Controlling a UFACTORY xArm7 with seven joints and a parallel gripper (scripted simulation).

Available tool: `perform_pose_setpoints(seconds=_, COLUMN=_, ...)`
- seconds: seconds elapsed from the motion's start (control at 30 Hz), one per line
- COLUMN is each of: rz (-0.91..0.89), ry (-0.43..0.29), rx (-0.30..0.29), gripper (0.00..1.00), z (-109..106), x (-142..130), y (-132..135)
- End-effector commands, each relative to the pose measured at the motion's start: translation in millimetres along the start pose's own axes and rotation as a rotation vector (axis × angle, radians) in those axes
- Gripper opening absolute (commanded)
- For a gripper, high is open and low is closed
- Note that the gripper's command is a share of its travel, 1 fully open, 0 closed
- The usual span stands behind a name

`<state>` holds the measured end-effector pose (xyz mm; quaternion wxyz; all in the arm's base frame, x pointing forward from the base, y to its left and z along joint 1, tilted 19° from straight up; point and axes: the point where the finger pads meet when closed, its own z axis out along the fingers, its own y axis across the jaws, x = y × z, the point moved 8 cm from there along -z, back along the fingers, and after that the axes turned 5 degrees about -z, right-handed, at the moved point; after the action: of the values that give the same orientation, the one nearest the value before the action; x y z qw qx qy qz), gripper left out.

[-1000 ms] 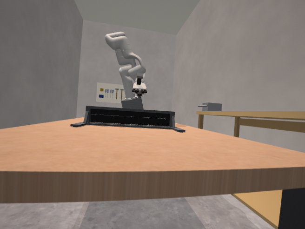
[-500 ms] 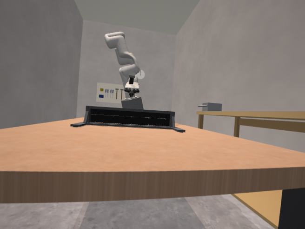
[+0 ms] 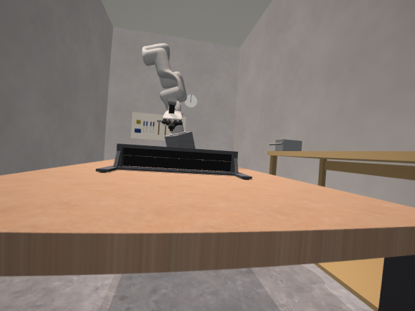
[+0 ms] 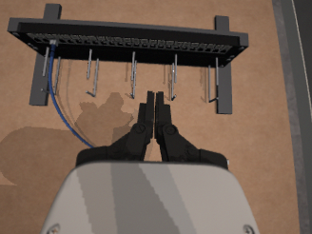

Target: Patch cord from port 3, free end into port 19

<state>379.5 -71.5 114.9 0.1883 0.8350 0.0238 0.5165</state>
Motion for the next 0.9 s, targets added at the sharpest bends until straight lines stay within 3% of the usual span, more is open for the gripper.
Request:
perform_pose_setpoints(seconds=0.0, rz=0.0, ry=0.003, rx=0.0, gripper=0.0, z=0.3, x=1.1, y=0.8)
perform_pose_setpoints(seconds=0.17, rz=0.0, ry=0.003, rx=0.0, gripper=0.0, z=7.6, x=1.1, y=0.8)
perform_pose_setpoints(seconds=0.37, rz=0.0, ry=0.003, rx=0.0, gripper=0.0, z=42.7, x=1.2, y=0.7)
perform_pose_setpoints(seconds=0.43, rz=0.0, ry=0.003, rx=0.0, gripper=0.0, z=42.7, x=1.2, y=0.7)
perform_pose_setpoints(seconds=0.7, rz=0.0, ry=0.003, rx=0.0, gripper=0.0, z=109.6, x=1.4, y=0.7)
perform_pose_setpoints(seconds=0.87, rz=0.0, ry=0.003, rx=0.0, gripper=0.0, z=134.7, x=1.4, y=0.7)
